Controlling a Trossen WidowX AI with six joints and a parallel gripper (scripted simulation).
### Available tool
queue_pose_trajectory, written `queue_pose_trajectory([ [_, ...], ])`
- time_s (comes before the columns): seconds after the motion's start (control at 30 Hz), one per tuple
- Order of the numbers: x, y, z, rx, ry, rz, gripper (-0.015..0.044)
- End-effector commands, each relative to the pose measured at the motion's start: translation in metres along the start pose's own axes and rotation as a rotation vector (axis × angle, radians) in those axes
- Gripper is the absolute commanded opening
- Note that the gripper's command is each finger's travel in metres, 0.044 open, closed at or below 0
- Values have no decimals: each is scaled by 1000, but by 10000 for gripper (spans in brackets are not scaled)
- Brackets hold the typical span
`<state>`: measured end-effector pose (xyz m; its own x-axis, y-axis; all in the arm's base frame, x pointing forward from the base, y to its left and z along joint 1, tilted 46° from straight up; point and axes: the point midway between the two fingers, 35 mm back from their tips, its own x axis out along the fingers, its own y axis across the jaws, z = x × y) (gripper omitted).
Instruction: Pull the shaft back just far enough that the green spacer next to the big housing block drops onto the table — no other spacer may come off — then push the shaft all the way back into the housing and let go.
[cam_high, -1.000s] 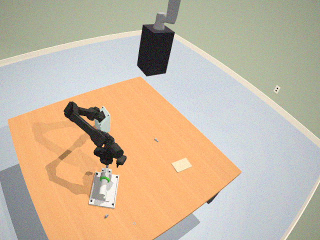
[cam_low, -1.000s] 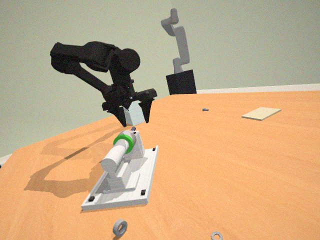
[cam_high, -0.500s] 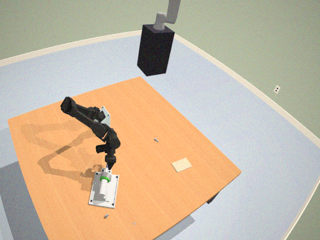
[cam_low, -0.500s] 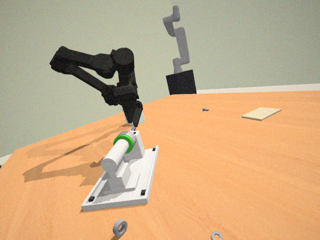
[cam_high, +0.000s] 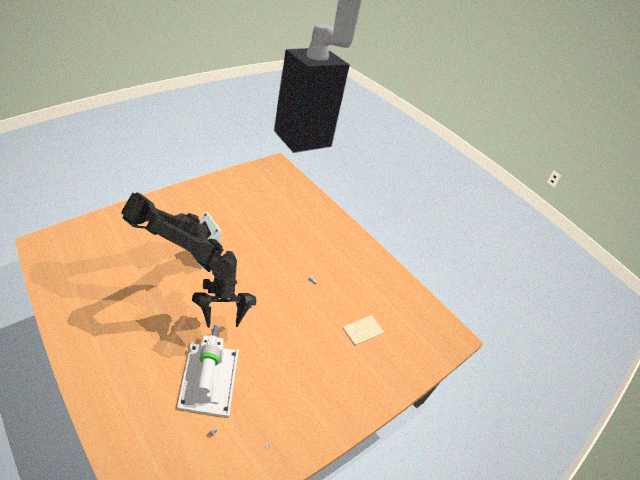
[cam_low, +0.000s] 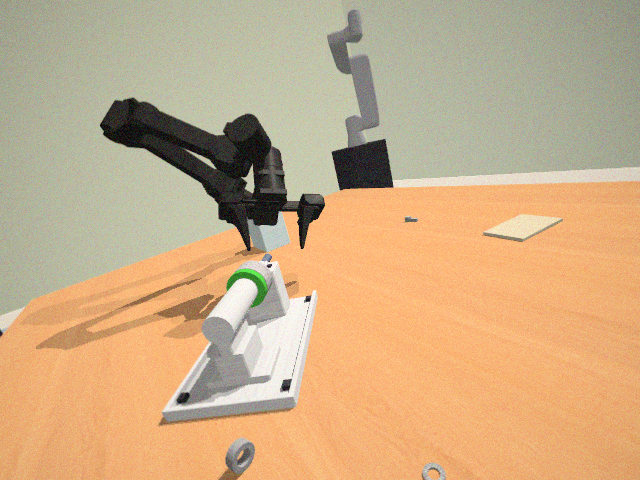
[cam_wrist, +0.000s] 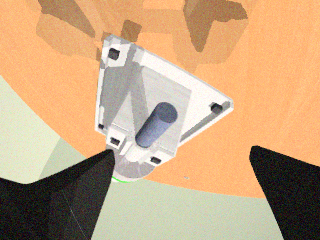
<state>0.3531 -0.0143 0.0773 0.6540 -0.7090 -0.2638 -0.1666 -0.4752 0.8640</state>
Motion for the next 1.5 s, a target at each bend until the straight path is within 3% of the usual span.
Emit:
queue_pose_trajectory([
  [0.0, -14, 11, 22, 508, 68, 54, 440],
  [1.47, 0, 12, 21, 508, 66, 53, 440],
])
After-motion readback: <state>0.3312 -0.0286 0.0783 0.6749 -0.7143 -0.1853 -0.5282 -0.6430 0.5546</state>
